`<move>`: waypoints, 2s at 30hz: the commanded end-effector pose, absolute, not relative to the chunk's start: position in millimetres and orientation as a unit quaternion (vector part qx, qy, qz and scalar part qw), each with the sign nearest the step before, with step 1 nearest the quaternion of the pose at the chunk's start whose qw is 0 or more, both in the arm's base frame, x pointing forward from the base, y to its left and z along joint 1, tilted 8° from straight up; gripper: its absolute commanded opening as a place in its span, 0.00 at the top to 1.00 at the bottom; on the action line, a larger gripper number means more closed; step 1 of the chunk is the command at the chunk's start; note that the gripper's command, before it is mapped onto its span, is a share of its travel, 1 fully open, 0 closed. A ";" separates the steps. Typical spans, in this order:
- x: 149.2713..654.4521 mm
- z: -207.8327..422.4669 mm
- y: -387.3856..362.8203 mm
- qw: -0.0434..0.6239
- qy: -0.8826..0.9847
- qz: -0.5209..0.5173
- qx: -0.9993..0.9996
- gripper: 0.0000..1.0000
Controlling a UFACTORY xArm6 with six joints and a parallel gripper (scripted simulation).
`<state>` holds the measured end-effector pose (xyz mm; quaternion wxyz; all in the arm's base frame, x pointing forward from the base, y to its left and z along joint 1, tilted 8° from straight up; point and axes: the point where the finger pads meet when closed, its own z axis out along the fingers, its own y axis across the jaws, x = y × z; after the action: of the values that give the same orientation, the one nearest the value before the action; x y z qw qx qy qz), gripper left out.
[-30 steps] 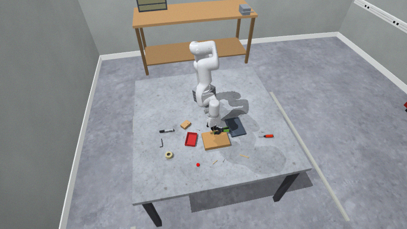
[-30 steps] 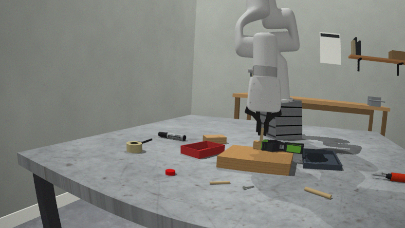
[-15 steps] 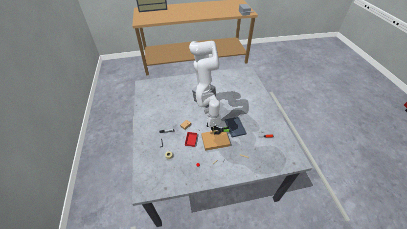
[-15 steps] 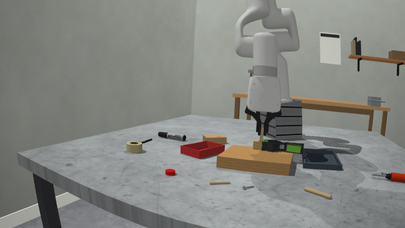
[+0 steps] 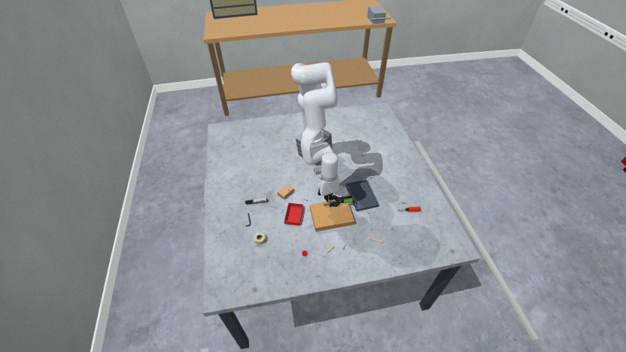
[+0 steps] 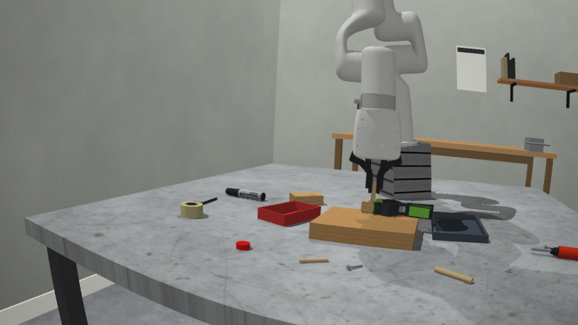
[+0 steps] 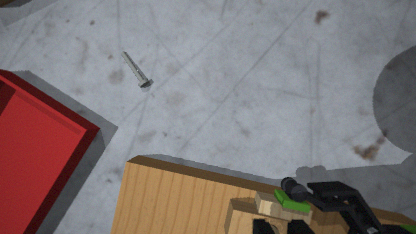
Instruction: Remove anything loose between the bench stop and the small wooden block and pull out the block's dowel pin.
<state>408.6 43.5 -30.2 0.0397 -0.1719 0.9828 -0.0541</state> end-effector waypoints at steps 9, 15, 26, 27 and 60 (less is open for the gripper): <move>409.8 -29.3 43.8 0.041 0.983 -0.054 -0.169 1.00; 409.8 -29.3 43.8 0.041 0.983 -0.054 -0.169 1.00; 409.8 -29.3 43.8 0.041 0.983 -0.054 -0.168 1.00; 409.8 -29.3 43.8 0.041 0.984 -0.054 -0.168 1.00; 409.7 -29.0 43.8 0.042 0.985 -0.054 -0.161 1.00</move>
<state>408.6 43.6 -30.1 0.0400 -0.1650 0.9840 -0.0538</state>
